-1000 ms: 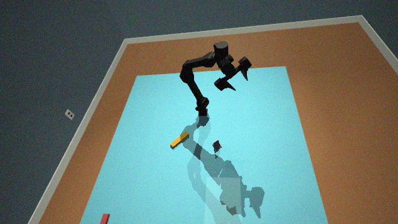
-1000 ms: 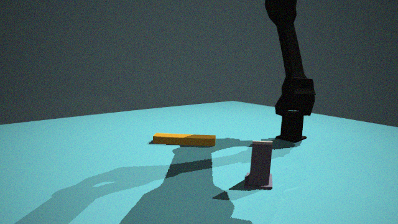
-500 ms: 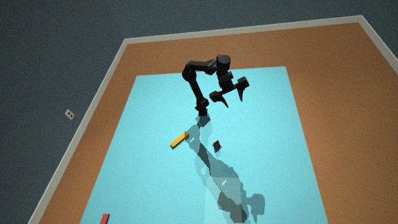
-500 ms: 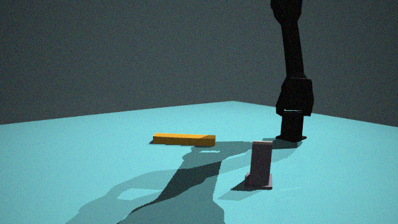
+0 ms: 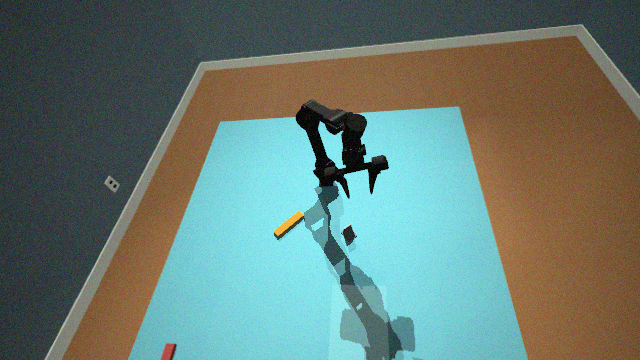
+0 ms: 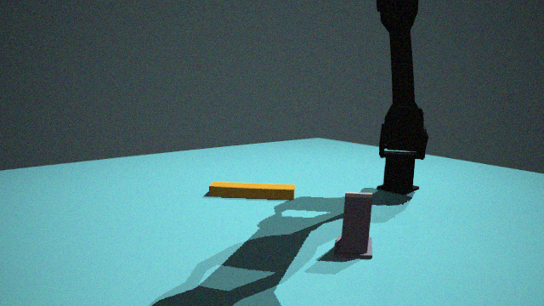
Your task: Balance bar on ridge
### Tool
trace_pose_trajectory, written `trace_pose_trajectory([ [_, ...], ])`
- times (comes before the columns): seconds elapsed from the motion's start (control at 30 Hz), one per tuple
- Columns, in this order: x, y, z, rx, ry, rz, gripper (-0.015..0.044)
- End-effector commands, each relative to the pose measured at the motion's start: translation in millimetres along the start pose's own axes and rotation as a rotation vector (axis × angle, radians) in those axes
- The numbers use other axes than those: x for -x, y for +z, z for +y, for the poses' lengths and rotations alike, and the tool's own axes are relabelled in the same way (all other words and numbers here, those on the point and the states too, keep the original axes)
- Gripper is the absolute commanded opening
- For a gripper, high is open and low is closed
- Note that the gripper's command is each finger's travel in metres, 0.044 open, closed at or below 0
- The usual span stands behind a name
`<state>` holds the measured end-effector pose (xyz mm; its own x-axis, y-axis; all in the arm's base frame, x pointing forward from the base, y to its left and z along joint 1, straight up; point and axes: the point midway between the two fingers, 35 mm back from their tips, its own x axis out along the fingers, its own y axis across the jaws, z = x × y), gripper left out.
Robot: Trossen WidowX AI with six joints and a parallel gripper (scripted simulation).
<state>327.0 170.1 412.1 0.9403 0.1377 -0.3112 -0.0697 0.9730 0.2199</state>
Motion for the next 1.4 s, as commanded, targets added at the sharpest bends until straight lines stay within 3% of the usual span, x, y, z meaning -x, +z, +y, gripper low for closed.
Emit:
trace_pose_trajectory([
  [0.0, -18, -13, -20, 0.029, -0.058, 0.053, 0.0315],
  [0.7, -65, -60, -133, 0.032, -0.323, 0.291, 0.0315],
  [1.37, -66, -117, -243, -0.049, -0.513, 0.57, 0.0315],
])
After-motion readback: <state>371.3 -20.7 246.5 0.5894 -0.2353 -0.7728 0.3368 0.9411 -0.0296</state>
